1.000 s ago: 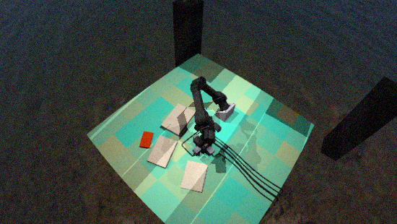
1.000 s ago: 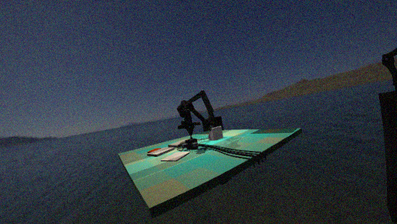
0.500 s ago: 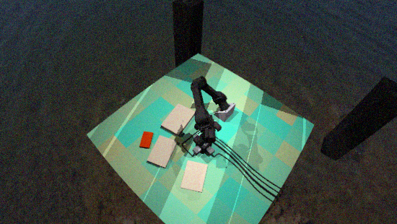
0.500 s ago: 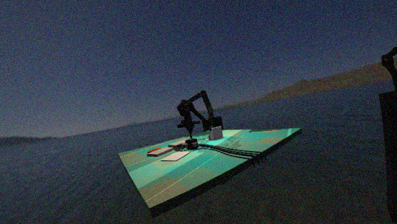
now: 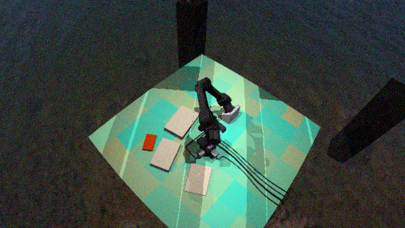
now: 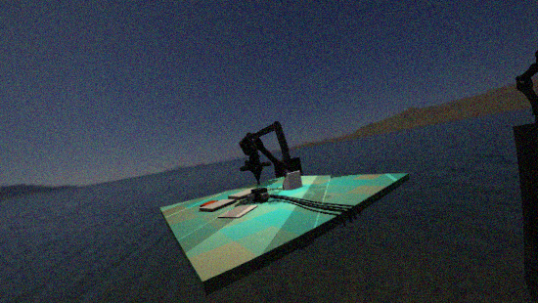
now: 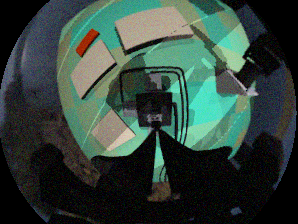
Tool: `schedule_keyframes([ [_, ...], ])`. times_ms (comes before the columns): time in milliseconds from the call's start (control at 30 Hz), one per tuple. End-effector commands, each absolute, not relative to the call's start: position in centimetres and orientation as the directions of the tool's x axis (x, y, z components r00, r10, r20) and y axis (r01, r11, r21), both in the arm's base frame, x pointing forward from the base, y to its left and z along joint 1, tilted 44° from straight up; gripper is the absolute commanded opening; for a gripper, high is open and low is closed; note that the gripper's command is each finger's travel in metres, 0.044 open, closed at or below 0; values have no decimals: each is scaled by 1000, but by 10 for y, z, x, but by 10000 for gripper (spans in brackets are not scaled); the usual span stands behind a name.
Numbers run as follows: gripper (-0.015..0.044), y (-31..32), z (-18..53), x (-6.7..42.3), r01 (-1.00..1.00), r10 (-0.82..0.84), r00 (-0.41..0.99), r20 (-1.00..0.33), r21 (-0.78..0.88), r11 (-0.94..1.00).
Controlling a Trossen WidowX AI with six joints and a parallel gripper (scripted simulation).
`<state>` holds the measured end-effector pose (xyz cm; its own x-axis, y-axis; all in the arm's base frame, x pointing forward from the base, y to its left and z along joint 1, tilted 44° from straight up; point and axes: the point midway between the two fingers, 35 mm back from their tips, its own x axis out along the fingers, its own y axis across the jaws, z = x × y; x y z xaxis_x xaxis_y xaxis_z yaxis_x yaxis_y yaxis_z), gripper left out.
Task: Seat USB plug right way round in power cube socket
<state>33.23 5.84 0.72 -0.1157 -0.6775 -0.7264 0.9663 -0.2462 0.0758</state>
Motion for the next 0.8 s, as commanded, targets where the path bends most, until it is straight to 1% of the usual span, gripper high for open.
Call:
schedule_keyframes([
  [0,0,60,9,332,965,-675,-119,-728,75,-251],
  [333,0,62,10,333,974,-677,-117,-727,48,-219],
  [767,0,61,10,333,983,-677,-116,-726,-183,28],
])
